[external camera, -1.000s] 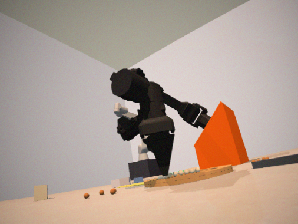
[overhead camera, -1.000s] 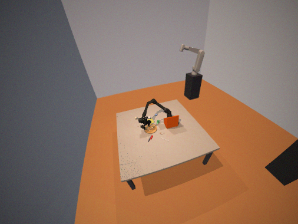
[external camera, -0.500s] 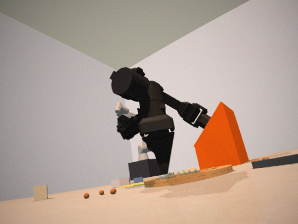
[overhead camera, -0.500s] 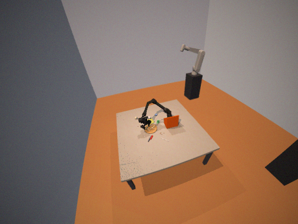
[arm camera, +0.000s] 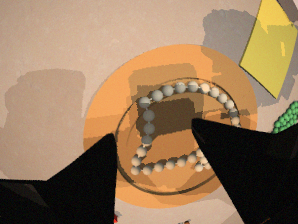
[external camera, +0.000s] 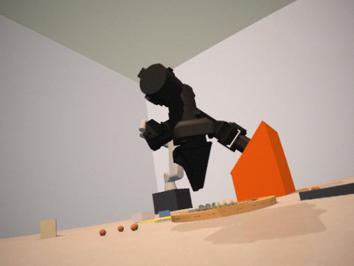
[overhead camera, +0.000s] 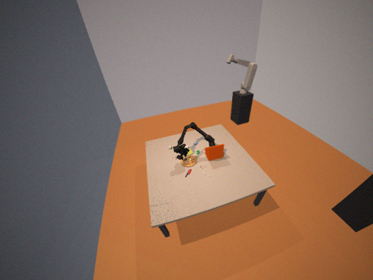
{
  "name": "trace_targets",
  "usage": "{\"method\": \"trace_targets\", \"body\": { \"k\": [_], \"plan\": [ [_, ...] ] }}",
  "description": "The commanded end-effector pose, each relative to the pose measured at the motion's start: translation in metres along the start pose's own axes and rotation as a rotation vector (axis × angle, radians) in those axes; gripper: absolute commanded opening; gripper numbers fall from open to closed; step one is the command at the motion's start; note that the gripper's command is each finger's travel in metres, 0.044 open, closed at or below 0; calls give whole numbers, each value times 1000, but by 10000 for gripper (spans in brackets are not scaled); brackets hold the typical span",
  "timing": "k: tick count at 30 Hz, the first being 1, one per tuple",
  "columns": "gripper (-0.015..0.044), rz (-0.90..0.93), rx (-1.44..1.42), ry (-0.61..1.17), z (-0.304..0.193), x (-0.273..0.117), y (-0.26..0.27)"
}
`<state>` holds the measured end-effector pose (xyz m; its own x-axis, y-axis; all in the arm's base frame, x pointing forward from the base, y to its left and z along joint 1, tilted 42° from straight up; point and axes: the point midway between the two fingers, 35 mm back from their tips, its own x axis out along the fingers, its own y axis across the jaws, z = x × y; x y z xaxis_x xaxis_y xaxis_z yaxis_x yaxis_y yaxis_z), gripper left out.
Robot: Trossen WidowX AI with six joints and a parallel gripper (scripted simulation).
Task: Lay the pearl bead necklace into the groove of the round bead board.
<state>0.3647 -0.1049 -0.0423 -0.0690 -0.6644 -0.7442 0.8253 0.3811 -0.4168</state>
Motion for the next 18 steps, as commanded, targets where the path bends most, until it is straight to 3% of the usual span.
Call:
{"method": "trace_targets", "body": {
  "k": [1,18],
  "plan": [
    [120,4,-17,2,0,-2,-1],
    [120,4,-12,-1,1,17,0]
  ]
}}
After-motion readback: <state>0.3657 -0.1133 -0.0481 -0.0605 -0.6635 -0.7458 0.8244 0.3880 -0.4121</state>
